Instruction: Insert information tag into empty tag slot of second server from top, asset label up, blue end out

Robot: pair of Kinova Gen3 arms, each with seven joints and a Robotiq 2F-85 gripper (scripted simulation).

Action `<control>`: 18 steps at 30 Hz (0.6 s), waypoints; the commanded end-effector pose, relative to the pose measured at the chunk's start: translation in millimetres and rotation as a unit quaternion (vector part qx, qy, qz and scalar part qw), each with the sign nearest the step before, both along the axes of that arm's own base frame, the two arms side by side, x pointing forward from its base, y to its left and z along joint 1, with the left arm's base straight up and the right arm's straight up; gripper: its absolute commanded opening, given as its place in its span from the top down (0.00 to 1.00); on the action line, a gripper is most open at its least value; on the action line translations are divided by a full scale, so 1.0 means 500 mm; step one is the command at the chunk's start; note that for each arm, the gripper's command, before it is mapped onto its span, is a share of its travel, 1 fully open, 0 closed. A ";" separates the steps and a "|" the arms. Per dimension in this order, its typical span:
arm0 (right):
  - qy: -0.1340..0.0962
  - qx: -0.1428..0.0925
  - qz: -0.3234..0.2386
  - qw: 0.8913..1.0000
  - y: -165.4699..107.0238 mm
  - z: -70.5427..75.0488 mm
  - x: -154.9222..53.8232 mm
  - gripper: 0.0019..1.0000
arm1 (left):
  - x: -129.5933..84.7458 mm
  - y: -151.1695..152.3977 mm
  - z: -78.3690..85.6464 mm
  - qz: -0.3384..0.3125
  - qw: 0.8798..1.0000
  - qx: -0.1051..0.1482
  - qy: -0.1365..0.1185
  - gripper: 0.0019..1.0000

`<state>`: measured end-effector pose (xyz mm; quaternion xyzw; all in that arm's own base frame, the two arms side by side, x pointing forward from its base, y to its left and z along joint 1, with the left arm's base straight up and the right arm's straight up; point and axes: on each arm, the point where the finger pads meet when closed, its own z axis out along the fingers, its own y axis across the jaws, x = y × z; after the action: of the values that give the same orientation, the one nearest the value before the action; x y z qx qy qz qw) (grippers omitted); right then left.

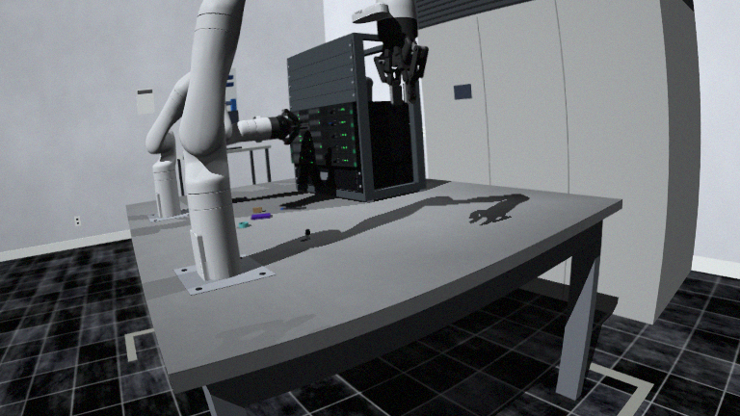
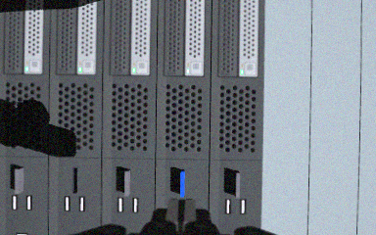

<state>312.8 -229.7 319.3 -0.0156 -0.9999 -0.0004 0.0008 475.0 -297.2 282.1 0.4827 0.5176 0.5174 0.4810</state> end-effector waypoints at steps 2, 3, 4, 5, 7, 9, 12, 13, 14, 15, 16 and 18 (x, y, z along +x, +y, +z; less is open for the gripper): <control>-0.001 0.000 0.000 1.000 0.000 0.001 0.000 0.61 | 0.005 0.012 0.005 0.008 1.000 0.000 -0.001 1.00; -0.001 0.000 0.000 1.000 0.000 0.001 0.000 0.61 | 0.008 0.016 0.006 0.012 1.000 0.000 -0.001 1.00; -0.001 0.000 0.000 1.000 0.000 0.001 0.000 0.61 | 0.010 0.022 0.007 0.016 1.000 0.001 -0.001 1.00; -0.001 0.000 0.000 1.000 0.000 0.001 0.000 0.61 | 0.013 0.028 0.008 0.020 1.000 0.001 -0.001 1.00; -0.001 0.000 0.000 1.000 0.000 0.001 0.000 0.61 | 0.019 0.042 0.011 0.030 1.000 0.001 -0.002 1.00; -0.001 0.000 0.000 1.000 0.000 0.001 0.000 0.61 | 0.025 0.058 0.014 0.041 0.999 0.002 -0.002 1.00; -0.001 0.000 0.000 1.000 0.000 0.001 0.000 0.61 | 0.036 0.087 0.020 0.062 0.998 0.004 -0.001 1.00; -0.001 0.000 0.000 1.000 0.000 0.001 0.000 0.61 | 0.040 0.098 0.022 0.069 0.998 0.004 -0.001 1.00; -0.001 0.000 0.000 1.000 0.000 0.001 0.000 0.61 | 0.043 0.109 0.024 0.077 0.997 0.005 -0.001 1.00; -0.001 0.000 0.000 1.000 0.000 0.001 0.000 0.61 | 0.043 0.109 0.024 0.077 0.997 0.005 -0.001 1.00; -0.001 0.000 0.000 1.000 0.000 0.001 0.000 0.61 | 0.043 0.109 0.024 0.077 0.997 0.005 -0.001 1.00; -0.001 0.000 0.000 1.000 0.000 0.001 0.000 0.61 | 0.051 0.134 0.028 0.094 0.996 0.006 0.000 1.00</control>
<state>312.8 -229.7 319.3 -0.0156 -0.9999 -0.0004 0.0008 496.4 -242.1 293.0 0.4435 0.5509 0.5558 0.4369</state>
